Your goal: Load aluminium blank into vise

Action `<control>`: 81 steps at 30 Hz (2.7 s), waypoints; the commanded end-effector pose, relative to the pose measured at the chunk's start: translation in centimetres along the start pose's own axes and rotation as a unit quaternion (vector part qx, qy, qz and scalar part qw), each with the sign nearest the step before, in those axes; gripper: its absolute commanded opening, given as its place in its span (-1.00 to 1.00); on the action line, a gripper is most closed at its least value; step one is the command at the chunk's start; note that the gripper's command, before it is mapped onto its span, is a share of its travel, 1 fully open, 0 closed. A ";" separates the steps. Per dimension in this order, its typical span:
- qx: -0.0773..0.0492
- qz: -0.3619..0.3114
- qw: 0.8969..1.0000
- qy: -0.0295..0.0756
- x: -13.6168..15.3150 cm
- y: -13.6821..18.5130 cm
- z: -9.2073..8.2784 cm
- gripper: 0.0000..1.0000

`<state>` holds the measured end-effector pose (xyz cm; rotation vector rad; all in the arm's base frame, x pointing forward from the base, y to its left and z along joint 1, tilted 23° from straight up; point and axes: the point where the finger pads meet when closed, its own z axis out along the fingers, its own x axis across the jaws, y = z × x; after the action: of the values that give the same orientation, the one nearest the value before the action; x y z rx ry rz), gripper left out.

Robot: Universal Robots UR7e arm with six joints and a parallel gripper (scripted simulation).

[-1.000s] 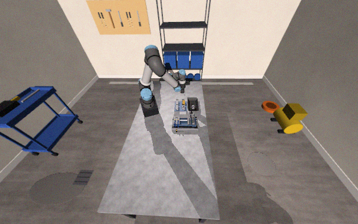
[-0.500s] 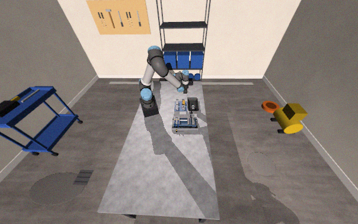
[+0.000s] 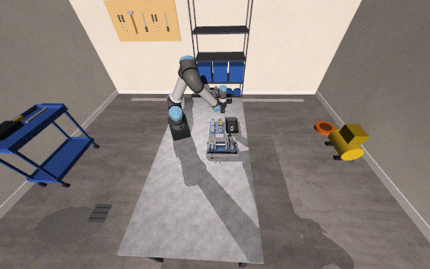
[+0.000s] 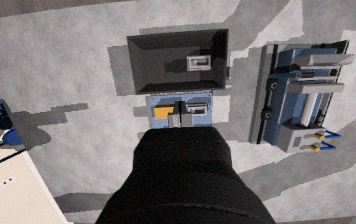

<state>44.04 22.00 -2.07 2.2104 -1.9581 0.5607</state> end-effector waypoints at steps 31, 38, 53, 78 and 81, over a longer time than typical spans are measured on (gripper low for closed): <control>0.001 0.000 1.000 0.000 -0.2 -0.2 4.9 -1.00; 0.001 0.000 1.000 0.000 -0.2 -0.2 5.0 -1.00; 0.001 0.000 1.000 0.000 -0.2 -0.2 5.1 -1.00; 0.001 0.000 1.000 0.000 -0.2 -0.2 5.1 -1.00; 0.001 0.000 1.000 0.000 -0.2 -0.2 5.0 -1.00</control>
<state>45.13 20.42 -6.83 2.2104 -1.9580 0.5605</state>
